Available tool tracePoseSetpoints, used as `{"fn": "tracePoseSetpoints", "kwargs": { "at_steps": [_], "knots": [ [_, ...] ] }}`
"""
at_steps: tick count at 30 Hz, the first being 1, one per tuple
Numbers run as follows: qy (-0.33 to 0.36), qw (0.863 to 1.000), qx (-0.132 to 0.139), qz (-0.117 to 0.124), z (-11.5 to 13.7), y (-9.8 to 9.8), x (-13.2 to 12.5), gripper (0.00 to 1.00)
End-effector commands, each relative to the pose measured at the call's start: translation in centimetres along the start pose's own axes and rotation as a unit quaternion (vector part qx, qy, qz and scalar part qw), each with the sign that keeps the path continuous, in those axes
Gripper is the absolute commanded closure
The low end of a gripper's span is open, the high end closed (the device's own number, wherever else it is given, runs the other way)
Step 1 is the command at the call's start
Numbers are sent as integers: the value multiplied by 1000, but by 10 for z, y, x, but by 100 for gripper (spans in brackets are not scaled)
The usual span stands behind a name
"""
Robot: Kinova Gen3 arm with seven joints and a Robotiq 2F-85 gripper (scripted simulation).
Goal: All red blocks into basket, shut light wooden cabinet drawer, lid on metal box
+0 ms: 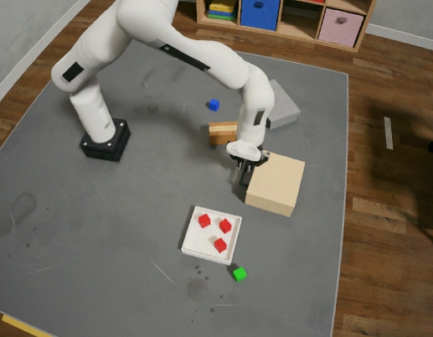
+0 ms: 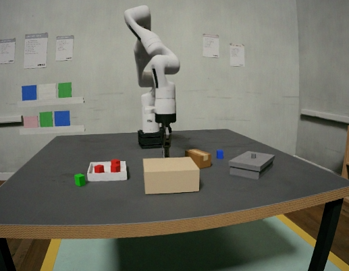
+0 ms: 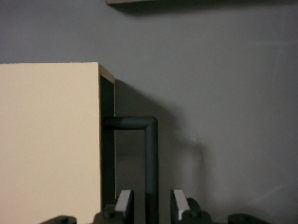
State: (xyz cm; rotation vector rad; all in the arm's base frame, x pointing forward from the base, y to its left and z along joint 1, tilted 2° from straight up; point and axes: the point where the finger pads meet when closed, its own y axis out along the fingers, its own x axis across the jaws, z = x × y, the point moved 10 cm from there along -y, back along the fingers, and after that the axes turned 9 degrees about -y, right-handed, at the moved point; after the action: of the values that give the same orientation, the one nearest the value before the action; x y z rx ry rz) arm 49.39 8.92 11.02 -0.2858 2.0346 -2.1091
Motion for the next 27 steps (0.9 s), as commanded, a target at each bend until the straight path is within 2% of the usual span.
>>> {"fn": "tracePoseSetpoints", "kwargs": {
  "at_steps": [1, 27],
  "knots": [
    [0, 1000, 0, 1, 0, -1, -1, 70],
    [0, 1000, 0, 1, 0, 3, -1, 70]
  ]
}}
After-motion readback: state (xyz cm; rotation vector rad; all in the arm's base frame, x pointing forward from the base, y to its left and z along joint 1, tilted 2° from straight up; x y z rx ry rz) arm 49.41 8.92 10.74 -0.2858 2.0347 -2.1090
